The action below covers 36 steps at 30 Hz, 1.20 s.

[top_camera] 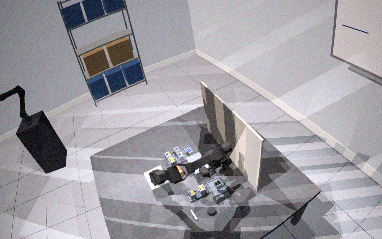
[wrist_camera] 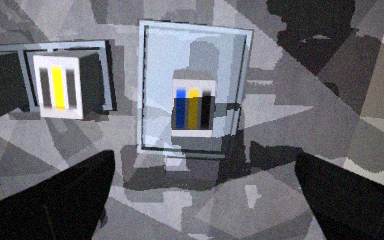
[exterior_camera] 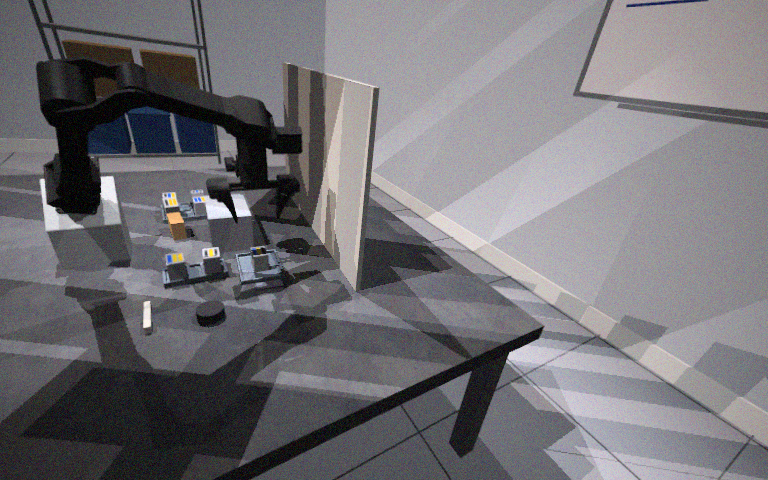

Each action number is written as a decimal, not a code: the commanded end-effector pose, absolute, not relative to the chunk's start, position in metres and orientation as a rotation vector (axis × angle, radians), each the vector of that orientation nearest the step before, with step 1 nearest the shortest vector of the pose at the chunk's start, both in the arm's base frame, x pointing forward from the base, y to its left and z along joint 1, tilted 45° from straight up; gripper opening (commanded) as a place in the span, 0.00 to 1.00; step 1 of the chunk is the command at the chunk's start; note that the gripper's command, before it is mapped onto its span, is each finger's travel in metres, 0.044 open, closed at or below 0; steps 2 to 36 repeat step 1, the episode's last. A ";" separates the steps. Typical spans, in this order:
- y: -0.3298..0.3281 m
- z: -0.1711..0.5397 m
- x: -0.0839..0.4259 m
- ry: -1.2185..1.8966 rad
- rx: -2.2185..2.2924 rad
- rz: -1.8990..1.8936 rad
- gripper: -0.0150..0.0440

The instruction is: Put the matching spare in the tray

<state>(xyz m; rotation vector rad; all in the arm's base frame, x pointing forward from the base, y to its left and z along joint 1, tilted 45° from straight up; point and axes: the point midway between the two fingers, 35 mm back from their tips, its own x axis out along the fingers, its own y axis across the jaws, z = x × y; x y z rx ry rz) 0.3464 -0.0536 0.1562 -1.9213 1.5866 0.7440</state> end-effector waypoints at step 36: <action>-0.054 0.156 0.347 1.585 -1.924 0.748 1.00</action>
